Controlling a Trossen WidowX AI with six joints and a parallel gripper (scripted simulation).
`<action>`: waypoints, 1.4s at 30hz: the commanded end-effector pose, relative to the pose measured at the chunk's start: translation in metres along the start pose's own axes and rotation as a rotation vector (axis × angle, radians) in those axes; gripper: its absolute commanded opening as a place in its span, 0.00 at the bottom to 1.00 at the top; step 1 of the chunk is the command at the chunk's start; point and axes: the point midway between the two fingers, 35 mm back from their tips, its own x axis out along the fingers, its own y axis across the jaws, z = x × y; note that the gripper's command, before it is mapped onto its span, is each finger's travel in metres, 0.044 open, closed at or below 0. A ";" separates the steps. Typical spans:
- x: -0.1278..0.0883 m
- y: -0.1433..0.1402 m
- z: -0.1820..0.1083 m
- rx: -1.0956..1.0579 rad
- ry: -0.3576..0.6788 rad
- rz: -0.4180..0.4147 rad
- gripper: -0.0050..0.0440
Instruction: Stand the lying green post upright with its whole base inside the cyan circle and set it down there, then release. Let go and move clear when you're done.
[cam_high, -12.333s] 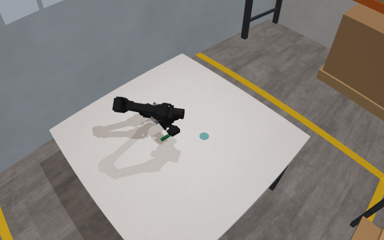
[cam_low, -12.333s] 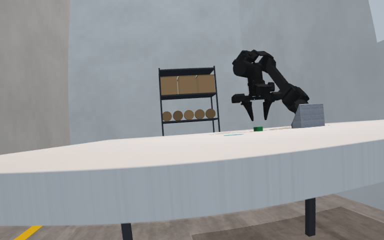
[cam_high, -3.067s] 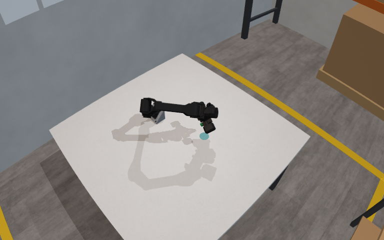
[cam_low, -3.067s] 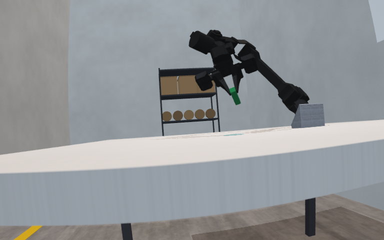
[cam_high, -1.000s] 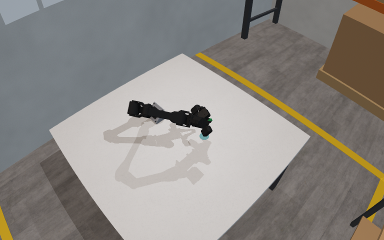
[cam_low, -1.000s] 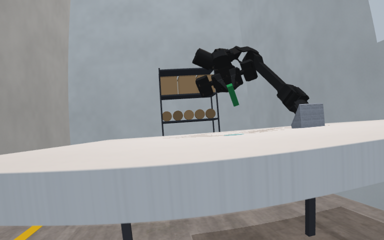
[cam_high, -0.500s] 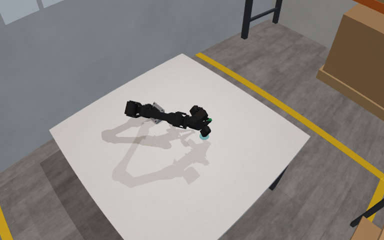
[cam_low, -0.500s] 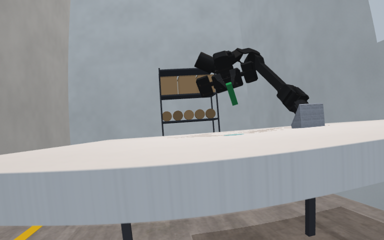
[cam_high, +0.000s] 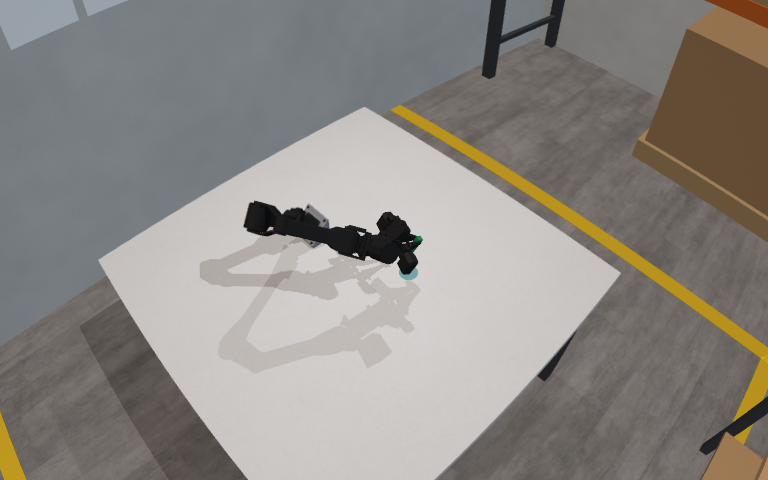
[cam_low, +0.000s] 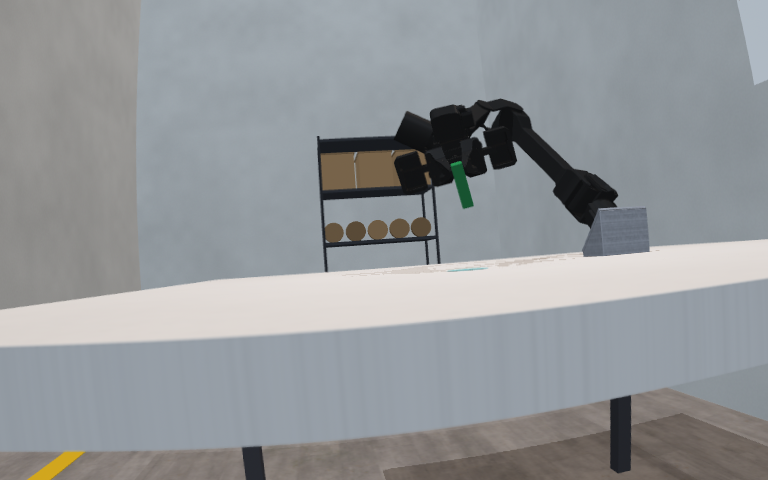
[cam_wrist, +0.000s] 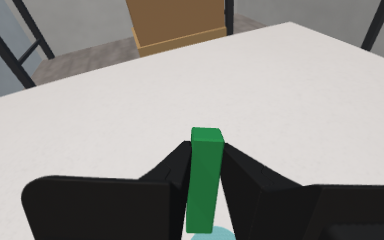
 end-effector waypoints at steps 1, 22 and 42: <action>-0.007 -0.002 0.006 -0.023 -0.047 -0.018 0.15; -0.020 0.001 0.006 -0.087 -0.183 -0.060 0.15; -0.035 0.006 0.005 -0.158 -0.304 -0.109 0.15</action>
